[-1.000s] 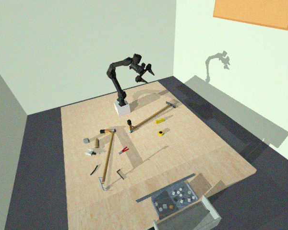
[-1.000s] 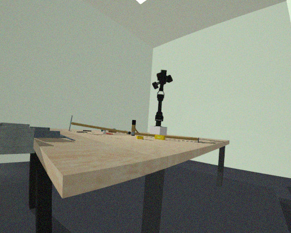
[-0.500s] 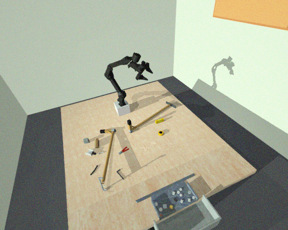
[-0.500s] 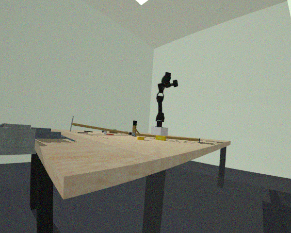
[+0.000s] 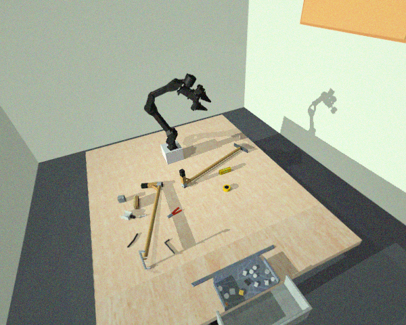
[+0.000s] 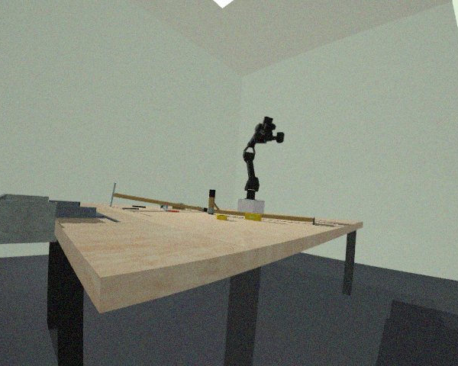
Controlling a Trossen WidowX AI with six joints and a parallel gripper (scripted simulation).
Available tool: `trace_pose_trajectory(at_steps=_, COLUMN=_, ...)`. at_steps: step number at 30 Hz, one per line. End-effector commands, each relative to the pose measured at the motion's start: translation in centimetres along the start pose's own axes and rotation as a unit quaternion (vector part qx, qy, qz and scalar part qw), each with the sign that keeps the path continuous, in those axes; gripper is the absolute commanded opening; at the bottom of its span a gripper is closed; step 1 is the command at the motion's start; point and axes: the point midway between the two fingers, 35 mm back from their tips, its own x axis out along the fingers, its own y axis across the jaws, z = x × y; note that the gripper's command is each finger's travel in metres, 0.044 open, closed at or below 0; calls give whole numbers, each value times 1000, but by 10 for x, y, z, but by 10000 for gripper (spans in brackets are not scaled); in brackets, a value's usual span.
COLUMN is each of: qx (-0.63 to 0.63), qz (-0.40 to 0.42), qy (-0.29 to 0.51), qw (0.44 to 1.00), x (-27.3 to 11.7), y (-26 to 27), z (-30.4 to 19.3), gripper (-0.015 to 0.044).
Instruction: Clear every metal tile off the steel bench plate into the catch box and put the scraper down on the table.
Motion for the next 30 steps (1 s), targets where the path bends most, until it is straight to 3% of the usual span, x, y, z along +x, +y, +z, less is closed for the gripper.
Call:
trace_pose_trajectory(at_steps=1, qx=-36, qz=21, qy=15, qw=999, x=-4, y=11, z=-13, gripper=440)
trace_pose_trajectory(at_steps=16, qx=-158, qz=96, qy=48, qw=982, x=-26, y=42, z=-51, gripper=440)
trace_pose_trajectory(at_steps=30, qx=-165, qz=100, qy=50, qw=980, x=-28, y=43, z=-53, gripper=440)
